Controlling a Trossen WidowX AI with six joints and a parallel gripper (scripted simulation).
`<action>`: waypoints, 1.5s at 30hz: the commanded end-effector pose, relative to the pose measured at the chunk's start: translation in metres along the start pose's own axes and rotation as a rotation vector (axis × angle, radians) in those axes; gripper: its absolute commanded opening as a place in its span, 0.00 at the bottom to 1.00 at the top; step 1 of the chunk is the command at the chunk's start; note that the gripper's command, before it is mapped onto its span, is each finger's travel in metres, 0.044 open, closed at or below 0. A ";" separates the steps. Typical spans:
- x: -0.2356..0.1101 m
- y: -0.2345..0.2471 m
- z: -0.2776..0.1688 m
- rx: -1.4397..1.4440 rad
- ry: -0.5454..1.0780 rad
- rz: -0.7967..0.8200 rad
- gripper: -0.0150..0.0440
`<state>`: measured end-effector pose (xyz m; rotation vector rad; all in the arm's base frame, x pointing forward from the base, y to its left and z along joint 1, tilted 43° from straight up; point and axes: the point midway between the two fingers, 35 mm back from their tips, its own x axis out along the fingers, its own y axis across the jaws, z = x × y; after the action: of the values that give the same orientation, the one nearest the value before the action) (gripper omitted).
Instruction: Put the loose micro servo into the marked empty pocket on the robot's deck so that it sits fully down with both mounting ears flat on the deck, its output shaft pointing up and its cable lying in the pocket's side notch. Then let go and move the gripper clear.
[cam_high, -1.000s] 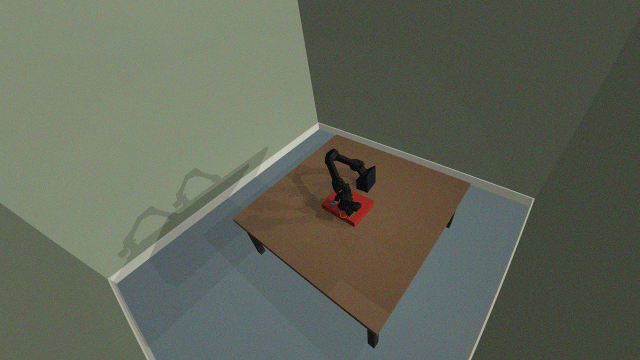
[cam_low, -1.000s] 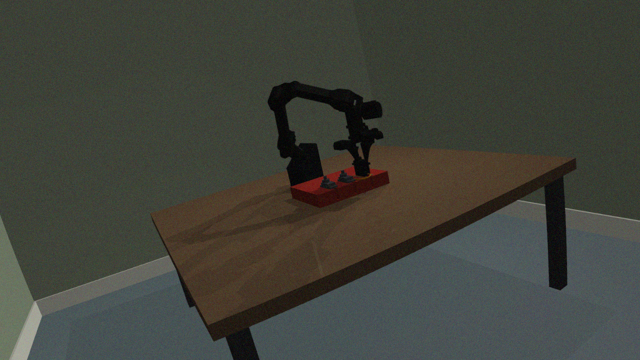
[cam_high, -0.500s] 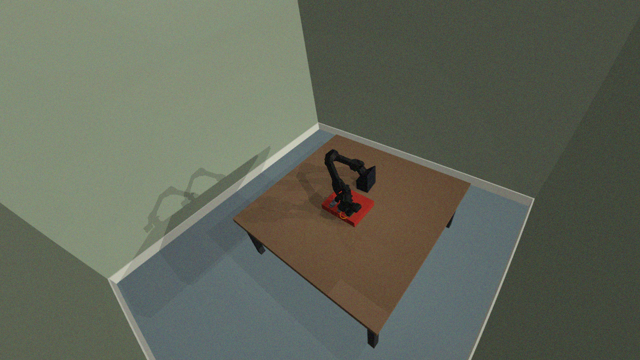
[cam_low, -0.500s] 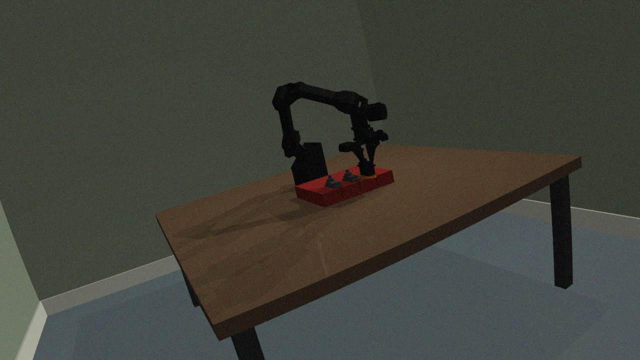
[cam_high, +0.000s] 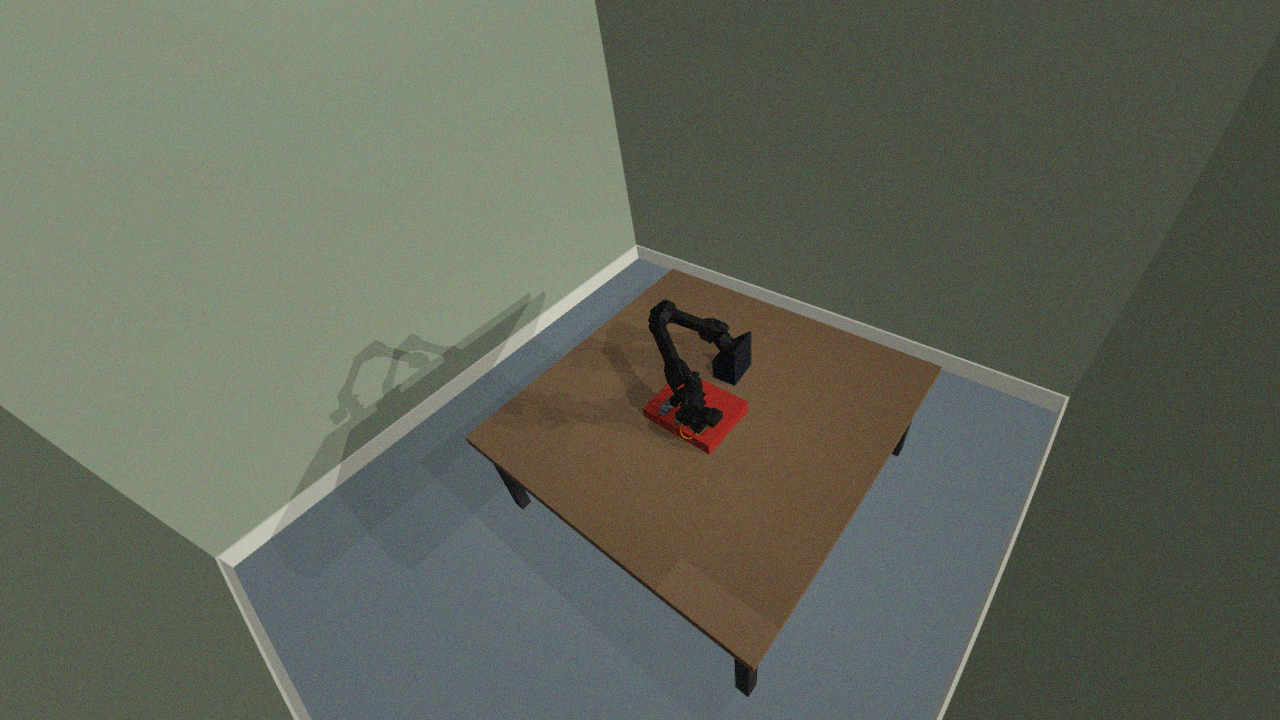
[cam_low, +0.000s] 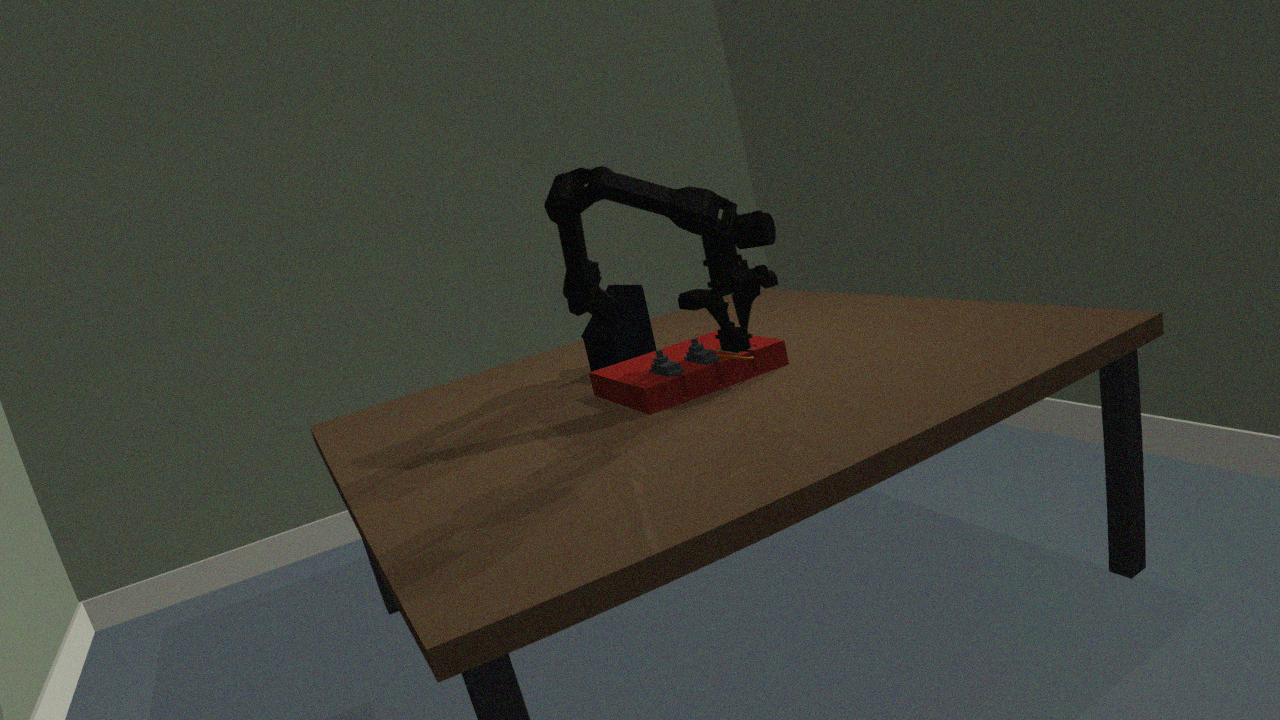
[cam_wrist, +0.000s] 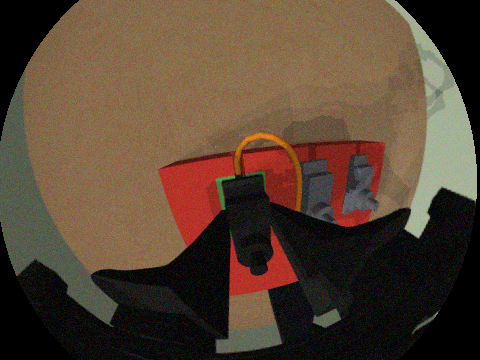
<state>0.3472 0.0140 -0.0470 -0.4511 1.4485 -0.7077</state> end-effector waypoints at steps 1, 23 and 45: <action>0.004 0.000 0.000 -0.006 -0.001 -0.003 0.25; 0.020 0.000 0.000 -0.006 -0.001 -0.003 0.25; -0.014 -0.001 -0.004 -0.006 -0.001 -0.002 0.57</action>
<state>0.3432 0.0110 -0.0501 -0.4700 1.4622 -0.7089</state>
